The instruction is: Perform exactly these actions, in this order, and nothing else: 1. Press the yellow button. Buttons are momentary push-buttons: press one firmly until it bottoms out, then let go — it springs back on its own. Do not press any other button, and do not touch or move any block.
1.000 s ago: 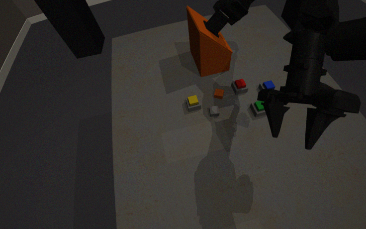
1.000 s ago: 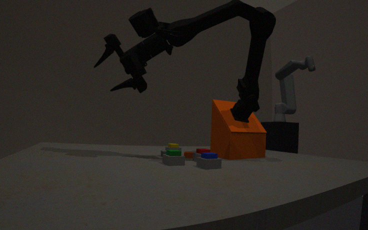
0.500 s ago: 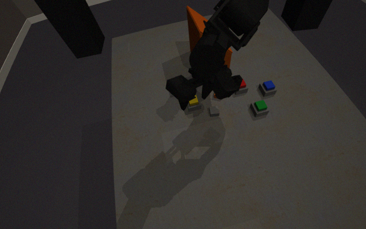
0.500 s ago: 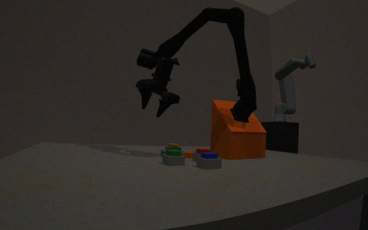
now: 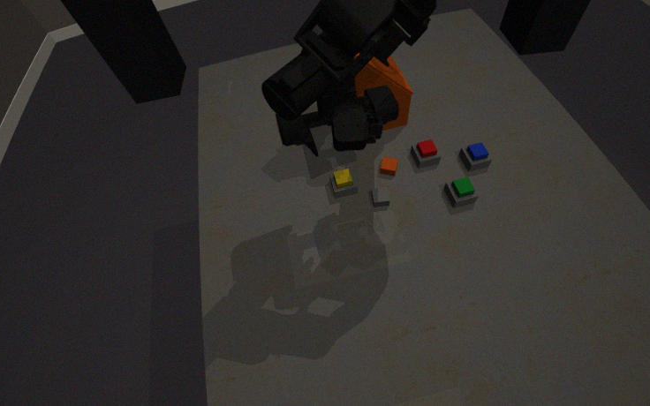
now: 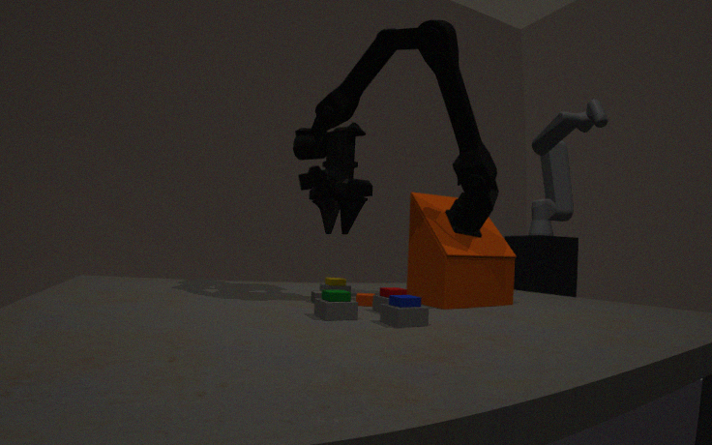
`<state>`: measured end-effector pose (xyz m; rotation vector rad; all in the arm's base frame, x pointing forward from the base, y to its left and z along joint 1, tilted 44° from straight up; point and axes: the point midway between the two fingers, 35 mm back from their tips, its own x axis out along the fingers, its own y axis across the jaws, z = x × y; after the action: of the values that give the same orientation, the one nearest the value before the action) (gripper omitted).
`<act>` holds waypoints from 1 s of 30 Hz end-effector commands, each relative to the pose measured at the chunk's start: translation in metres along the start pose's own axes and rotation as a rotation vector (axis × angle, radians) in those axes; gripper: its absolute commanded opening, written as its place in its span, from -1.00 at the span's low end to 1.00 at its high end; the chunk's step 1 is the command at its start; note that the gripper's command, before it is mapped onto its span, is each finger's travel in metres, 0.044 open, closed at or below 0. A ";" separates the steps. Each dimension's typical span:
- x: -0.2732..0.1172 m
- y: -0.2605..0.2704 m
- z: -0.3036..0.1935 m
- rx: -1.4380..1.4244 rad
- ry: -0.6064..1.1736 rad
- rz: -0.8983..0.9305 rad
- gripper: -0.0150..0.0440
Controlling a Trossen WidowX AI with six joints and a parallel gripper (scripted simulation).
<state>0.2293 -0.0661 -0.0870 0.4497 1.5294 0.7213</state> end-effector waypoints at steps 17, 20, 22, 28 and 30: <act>0.064 0.003 -0.003 0.018 0.002 0.018 -0.42; 0.064 0.003 -0.003 0.018 0.002 0.018 -0.42; 0.064 0.003 -0.003 0.018 0.002 0.018 -0.42; 0.065 0.003 -0.002 0.018 0.002 0.018 -0.42; 0.068 0.003 -0.002 0.018 0.002 0.018 -0.42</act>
<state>0.2202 -0.0218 -0.1323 0.4719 1.5362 0.7231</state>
